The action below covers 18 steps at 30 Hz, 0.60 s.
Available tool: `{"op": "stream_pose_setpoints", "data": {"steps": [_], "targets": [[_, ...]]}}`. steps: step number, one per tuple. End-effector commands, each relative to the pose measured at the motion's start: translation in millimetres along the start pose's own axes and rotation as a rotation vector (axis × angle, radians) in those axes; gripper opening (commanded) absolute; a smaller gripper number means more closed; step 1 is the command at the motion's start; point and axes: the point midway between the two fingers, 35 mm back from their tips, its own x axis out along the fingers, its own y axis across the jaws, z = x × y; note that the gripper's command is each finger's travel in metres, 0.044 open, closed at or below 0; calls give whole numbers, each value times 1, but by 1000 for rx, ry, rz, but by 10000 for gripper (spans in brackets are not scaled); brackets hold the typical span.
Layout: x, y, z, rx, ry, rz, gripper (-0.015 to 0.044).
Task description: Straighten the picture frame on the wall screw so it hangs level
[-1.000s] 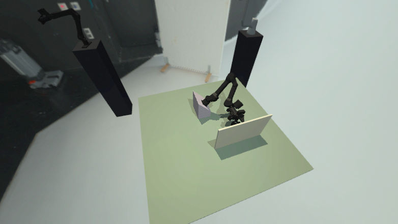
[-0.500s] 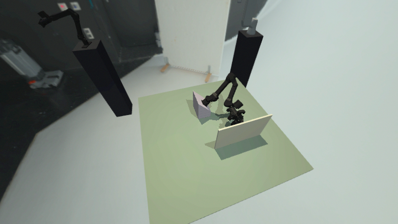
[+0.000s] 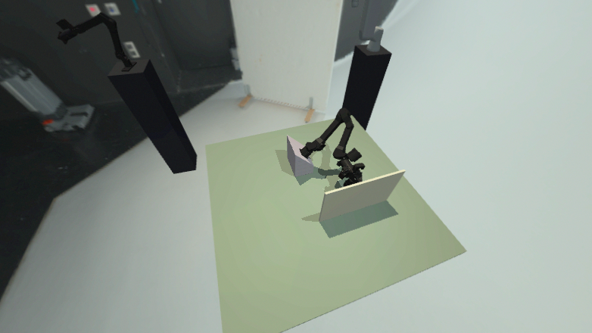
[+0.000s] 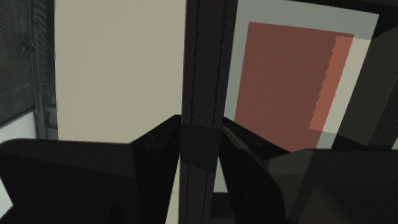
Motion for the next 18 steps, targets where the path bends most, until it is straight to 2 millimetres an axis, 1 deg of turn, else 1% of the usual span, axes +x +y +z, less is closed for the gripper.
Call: {"op": "stream_pose_setpoints", "data": {"steps": [1,18], "targets": [[0,3,0,4,2,2,0],[0,8,0,4,2,2,0]]}}
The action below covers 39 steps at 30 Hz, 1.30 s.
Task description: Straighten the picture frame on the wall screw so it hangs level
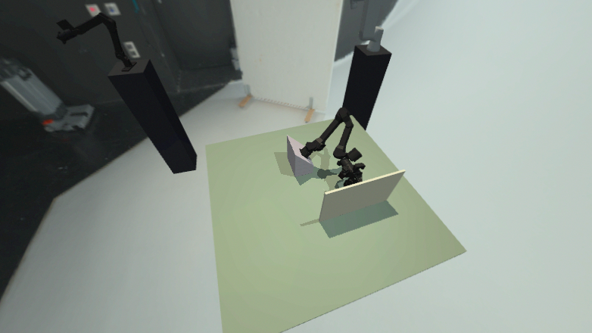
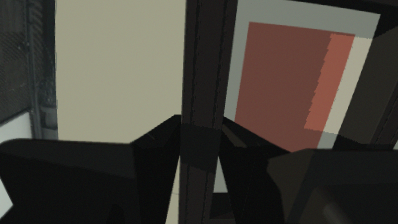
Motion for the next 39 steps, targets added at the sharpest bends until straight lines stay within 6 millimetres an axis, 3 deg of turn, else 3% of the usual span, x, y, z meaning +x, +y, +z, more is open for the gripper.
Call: {"op": "stream_pose_setpoints", "data": {"steps": [1,39], "targets": [[0,7,0,7,1,15,0],[0,5,1,7,1,15,0]]}}
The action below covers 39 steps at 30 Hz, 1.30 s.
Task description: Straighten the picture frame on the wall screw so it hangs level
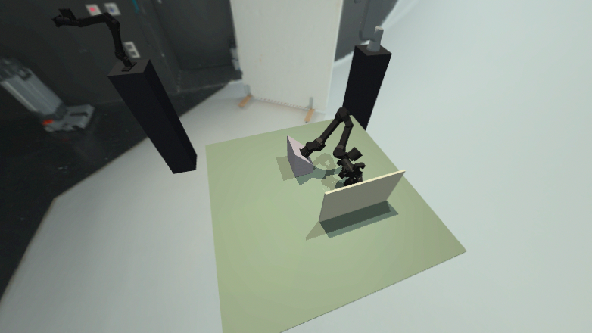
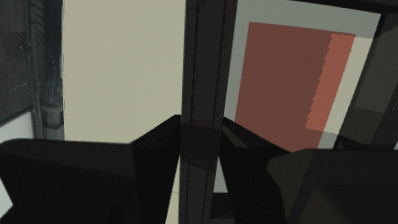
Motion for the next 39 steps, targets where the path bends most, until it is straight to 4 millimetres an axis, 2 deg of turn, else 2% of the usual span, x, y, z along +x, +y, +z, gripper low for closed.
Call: {"op": "stream_pose_setpoints", "data": {"steps": [1,39], "targets": [[0,2,0,5,-1,9,0],[0,3,7,5,-1,9,0]]}}
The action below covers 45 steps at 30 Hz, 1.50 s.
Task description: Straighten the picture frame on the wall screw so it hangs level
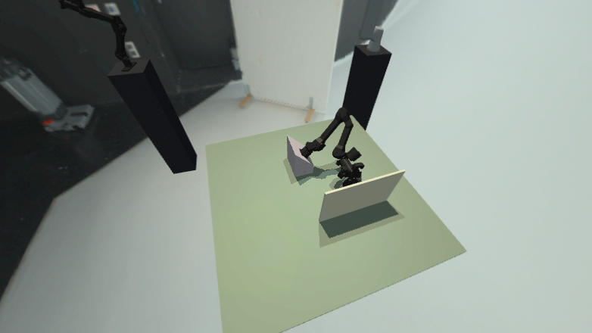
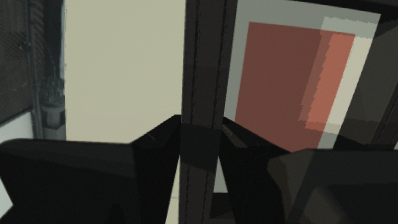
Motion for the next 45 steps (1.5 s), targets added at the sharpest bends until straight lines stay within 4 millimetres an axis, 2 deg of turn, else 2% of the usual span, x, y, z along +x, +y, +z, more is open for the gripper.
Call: {"op": "stream_pose_setpoints", "data": {"steps": [1,45], "targets": [[0,3,1,5,0,10,0],[0,-5,1,5,1,9,0]]}}
